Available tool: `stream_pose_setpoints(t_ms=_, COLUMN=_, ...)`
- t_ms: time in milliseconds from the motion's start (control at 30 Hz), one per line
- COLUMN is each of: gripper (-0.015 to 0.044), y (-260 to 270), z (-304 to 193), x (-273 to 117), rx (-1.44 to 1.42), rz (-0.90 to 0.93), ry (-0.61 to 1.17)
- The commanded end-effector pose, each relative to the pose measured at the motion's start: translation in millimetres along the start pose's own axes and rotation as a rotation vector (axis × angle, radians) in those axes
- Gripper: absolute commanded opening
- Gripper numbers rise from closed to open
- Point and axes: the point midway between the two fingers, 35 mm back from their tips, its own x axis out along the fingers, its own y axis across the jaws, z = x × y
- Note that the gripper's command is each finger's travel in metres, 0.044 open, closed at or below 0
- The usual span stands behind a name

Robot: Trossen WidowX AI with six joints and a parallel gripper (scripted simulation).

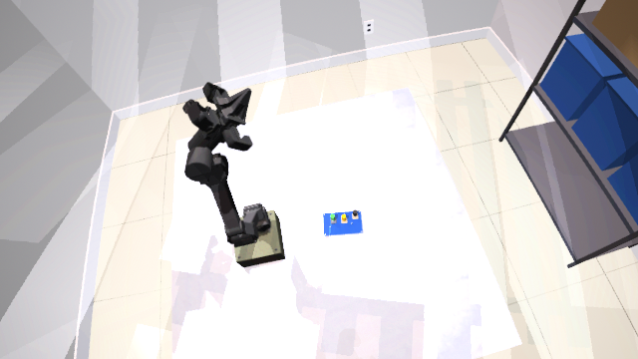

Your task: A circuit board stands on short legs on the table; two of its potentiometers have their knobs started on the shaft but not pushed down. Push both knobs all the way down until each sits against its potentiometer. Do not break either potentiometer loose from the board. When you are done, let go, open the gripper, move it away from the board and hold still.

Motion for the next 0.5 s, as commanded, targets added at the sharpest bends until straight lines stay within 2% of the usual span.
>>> stream_pose_setpoints(t_ms=0, gripper=0.0, y=23.4, z=-6.8, x=3.9, rx=-0.045, rz=0.019, ry=-0.009)
stream_pose_setpoints(t_ms=467, gripper=0.0, y=69.2, z=-43.0, x=18.3, rx=-0.173, rz=0.054, ry=-0.001)
